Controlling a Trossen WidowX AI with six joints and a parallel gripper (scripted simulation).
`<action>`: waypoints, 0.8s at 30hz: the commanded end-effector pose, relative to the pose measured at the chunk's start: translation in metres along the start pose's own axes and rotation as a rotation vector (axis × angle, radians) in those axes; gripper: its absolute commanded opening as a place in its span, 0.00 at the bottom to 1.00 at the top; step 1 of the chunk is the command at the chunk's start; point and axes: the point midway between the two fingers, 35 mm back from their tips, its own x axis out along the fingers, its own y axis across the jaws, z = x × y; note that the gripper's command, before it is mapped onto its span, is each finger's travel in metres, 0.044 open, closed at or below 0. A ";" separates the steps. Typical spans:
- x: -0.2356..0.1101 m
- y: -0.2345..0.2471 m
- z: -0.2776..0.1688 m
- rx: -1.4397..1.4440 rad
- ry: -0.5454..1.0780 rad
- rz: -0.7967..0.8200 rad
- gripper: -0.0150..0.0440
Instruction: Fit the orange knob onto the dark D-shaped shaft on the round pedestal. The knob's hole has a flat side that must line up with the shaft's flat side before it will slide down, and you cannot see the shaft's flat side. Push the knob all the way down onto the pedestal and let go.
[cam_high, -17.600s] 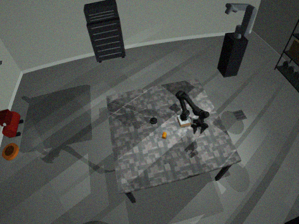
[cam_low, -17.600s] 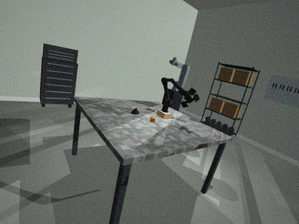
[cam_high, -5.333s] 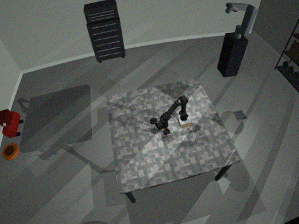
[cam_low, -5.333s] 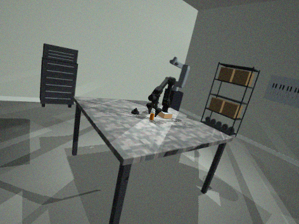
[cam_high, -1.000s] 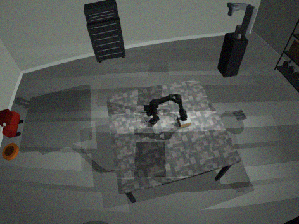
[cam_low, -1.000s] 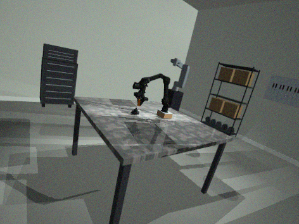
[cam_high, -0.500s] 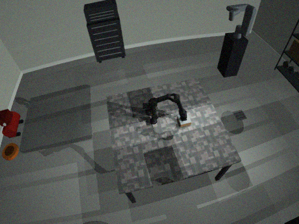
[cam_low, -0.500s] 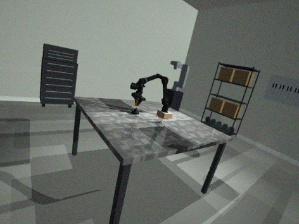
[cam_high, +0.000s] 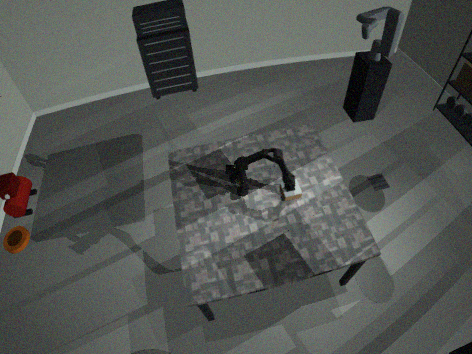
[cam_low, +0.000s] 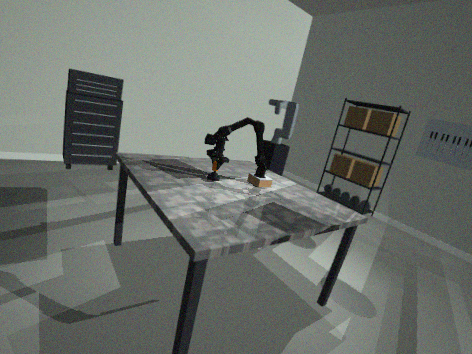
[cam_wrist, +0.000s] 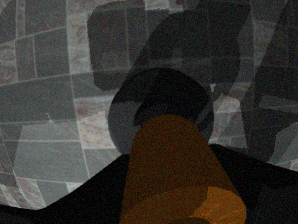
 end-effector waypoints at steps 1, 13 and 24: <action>0.001 0.000 0.000 0.001 0.001 0.002 0.25; 0.003 0.001 -0.001 0.001 0.001 0.002 0.25; 0.003 0.000 -0.001 0.001 0.001 0.002 0.25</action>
